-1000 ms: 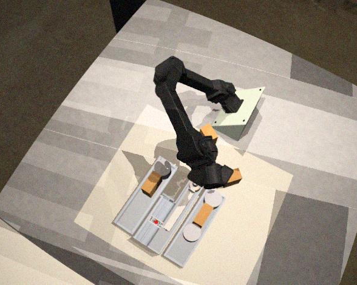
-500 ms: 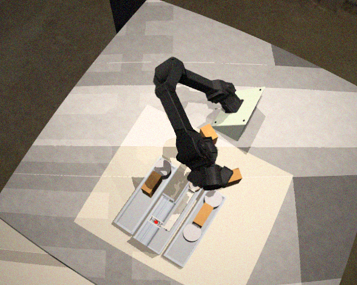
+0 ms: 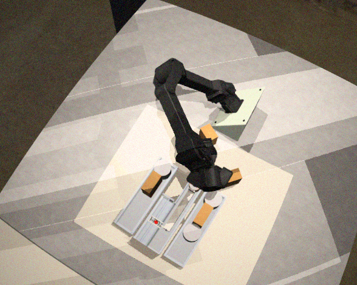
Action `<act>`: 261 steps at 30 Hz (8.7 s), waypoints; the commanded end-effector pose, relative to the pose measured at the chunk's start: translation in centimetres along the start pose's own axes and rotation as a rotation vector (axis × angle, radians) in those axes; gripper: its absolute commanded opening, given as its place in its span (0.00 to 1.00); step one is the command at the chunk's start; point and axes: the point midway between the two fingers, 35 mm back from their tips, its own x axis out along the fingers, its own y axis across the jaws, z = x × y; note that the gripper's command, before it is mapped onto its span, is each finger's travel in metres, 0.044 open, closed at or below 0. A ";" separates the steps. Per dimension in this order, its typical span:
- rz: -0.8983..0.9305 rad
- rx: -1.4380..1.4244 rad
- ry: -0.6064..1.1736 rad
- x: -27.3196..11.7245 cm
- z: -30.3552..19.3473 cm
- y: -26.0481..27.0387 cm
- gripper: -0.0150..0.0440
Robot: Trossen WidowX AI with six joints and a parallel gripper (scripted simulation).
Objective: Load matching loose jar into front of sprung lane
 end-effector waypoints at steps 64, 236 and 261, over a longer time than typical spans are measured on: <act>-0.001 0.004 -0.012 -0.3 2.7 -0.2 0.25; -0.002 0.005 -0.013 1.0 5.4 -0.5 0.25; -0.003 0.005 -0.013 1.8 5.3 -0.5 0.25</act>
